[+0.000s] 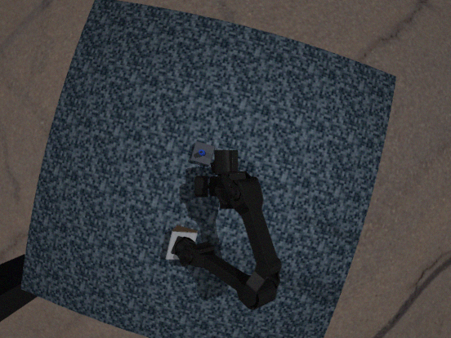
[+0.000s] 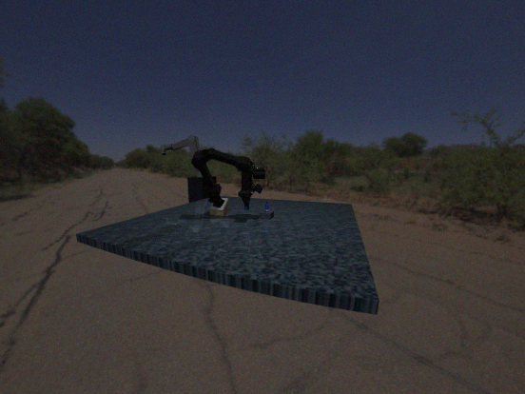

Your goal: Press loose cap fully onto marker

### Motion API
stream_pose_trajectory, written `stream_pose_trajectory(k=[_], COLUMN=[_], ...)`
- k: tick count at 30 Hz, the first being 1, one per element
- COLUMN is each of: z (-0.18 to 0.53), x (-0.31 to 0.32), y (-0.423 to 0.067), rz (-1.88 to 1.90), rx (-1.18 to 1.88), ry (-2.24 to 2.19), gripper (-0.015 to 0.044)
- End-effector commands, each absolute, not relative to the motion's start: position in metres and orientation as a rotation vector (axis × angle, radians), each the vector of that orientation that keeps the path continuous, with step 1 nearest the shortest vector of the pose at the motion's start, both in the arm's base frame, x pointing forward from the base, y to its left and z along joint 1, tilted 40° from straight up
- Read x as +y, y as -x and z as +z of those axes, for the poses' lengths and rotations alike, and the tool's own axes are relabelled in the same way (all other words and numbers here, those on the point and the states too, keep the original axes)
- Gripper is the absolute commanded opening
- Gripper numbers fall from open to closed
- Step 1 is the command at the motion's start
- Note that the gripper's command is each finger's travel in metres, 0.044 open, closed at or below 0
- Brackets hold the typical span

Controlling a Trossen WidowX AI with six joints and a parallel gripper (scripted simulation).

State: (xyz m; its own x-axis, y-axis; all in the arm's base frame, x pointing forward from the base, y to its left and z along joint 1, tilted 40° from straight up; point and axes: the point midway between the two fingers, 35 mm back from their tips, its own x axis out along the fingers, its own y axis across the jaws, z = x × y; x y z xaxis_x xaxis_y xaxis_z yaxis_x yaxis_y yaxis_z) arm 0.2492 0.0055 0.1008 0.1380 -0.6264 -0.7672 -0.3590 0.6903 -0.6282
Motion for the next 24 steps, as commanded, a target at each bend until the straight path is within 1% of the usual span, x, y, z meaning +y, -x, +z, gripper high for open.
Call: stream_pose_trajectory(k=[1,24], z=[0.1,0.094], x=[0.017,0.073], y=[-0.258,-0.292], rz=[-0.232,-0.226], rx=[1.477,1.474], ry=[0.857,0.85], gripper=[0.0,0.0])
